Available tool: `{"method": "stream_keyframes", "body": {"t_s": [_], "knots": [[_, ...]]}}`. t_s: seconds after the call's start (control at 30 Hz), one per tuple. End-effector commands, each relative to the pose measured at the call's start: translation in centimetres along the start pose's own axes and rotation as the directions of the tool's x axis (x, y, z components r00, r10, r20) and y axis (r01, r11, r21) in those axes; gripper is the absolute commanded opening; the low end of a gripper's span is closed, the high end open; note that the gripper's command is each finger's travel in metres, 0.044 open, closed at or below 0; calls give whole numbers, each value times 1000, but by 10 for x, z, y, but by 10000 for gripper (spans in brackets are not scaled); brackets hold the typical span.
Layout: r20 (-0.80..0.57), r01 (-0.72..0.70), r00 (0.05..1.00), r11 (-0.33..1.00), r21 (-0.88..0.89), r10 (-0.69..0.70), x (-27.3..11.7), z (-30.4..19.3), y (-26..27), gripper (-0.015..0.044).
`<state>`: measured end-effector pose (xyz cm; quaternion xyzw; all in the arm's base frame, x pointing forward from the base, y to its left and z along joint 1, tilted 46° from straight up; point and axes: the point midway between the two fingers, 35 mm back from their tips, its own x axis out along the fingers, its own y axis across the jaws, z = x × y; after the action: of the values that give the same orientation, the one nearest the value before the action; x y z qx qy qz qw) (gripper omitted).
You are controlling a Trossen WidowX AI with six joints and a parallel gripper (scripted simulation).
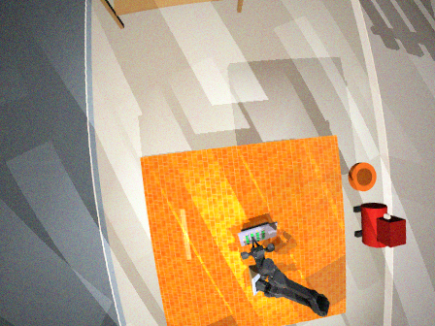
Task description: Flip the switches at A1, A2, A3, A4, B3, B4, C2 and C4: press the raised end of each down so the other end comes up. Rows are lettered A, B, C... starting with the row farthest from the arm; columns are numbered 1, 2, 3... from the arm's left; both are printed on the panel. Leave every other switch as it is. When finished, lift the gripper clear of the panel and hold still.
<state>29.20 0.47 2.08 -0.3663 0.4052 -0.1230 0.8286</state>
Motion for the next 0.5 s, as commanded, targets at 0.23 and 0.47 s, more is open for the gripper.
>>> {"method": "stream_keyframes", "body": {"t_s": [0.23, 0.47], "knots": [[2, -3, 1000, 1000, -2, 3, 2, 0, 0, 0], [2, -3, 1000, 1000, -2, 3, 3, 0, 0, 0]]}}
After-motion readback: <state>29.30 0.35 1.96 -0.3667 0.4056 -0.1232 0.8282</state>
